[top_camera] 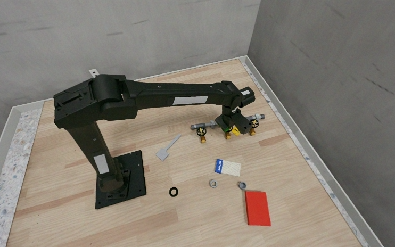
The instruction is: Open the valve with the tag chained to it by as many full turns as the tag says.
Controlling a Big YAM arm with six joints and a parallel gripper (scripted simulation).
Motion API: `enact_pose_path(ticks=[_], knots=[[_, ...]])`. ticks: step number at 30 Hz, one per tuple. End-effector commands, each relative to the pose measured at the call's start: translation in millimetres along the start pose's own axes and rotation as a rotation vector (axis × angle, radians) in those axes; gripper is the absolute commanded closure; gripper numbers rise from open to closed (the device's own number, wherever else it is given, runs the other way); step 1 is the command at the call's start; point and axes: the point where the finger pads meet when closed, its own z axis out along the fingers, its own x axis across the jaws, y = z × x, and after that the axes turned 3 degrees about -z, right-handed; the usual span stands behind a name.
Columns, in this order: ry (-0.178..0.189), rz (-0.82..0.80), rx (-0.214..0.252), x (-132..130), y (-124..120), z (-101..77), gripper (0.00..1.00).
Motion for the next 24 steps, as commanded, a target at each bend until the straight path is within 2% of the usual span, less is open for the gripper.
enact_pose_path(ticks=[1,5,7,9,22,24], knots=[[0.019,-0.323,-0.012,10.5,3.4,-12.1,1.0],[0.019,-0.523,-0.013,10.6,3.3,-12.2,1.0],[0.019,-0.523,-0.013,10.6,3.3,-12.2,1.0],[0.018,-0.675,-0.015,10.7,3.3,-12.3,1.0],[0.014,-1.258,-0.021,10.9,3.3,-12.5,1.0],[0.014,-1.258,-0.021,10.9,3.3,-12.5,1.0]])
